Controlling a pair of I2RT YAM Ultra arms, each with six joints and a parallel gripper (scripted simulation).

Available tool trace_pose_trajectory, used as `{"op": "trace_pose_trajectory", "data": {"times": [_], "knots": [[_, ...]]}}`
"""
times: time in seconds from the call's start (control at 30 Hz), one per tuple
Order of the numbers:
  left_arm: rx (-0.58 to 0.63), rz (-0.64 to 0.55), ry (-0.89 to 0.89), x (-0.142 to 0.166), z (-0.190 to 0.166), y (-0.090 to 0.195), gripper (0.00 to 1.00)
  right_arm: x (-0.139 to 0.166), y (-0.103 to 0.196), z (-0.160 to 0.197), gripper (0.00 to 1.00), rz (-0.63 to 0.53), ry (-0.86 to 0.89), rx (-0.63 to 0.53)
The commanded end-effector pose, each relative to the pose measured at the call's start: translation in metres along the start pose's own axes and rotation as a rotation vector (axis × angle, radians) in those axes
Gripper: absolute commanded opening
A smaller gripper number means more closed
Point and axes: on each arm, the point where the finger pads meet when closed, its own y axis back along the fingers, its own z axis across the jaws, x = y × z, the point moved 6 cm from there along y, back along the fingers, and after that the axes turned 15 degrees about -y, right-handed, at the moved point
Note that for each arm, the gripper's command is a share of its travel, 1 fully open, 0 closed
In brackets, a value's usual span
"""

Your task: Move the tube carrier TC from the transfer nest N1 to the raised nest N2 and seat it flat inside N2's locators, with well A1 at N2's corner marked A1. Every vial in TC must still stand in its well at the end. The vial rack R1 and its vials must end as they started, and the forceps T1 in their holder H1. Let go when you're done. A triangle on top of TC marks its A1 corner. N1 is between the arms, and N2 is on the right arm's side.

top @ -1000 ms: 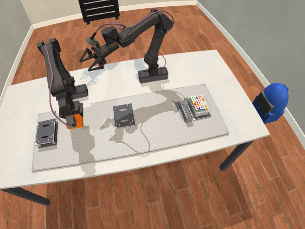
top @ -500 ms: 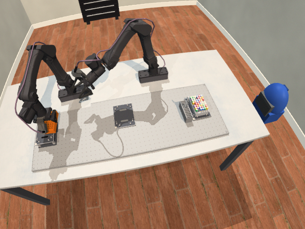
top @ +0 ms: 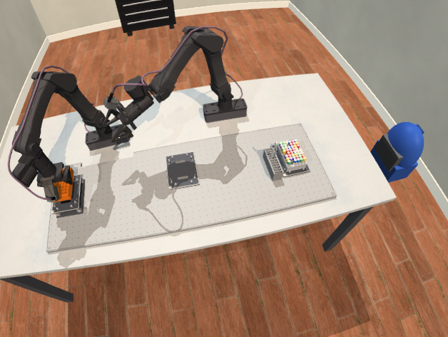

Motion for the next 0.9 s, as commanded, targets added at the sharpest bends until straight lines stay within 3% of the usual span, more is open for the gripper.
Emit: {"op": "trace_pose_trajectory", "data": {"times": [0.0, 0.2, 0.43, 0.87], "knots": [[-0.024, -0.092, 0.000, -0.032, 0.012, 0.006, 1.00, -0.006, 0.010, -0.004, 0.84, -0.020, 0.020, -0.011], [-0.018, -0.068, 0.001, -0.026, 0.008, 0.006, 1.00, -0.013, 0.013, -0.005, 0.84, -0.060, 0.012, -0.001], [-0.018, -0.068, 0.001, -0.026, 0.008, 0.006, 1.00, -0.006, -0.010, -0.003, 0.84, -0.017, 0.020, -0.012], [-0.018, -0.068, 0.001, -0.026, 0.008, 0.006, 1.00, -0.008, -0.005, -0.003, 0.84, -0.057, 0.014, -0.018]]}}
